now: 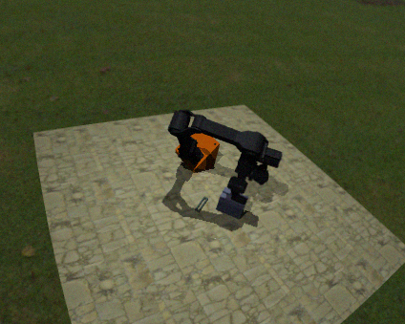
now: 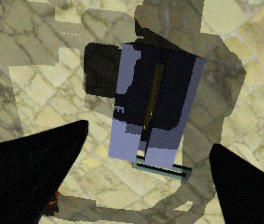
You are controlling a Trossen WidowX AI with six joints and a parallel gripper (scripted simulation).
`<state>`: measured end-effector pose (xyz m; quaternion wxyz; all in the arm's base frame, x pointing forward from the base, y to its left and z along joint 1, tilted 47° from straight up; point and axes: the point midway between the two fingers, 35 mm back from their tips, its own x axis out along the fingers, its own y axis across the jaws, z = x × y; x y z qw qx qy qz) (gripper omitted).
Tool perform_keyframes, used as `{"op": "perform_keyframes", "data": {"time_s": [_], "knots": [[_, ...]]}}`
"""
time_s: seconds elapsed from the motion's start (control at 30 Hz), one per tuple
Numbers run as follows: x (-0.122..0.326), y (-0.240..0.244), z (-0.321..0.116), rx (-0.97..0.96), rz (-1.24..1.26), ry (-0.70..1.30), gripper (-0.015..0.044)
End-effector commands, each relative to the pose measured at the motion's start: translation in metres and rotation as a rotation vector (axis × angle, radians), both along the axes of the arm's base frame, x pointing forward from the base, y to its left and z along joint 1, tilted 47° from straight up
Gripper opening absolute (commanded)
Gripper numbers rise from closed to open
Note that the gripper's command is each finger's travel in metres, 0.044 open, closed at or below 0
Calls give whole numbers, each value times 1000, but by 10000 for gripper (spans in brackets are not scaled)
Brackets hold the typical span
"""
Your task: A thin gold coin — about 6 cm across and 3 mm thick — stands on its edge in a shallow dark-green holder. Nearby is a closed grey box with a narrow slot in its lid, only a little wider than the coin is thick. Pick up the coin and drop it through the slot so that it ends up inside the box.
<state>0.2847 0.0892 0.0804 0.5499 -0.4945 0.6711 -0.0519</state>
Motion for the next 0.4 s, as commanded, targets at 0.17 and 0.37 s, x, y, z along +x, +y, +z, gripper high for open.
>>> {"op": "perform_keyframes", "data": {"time_s": [0.17,0.37], "knots": [[-4,26,20,-31,59,77,440],[-4,26,20,-31,59,77,440]]}}
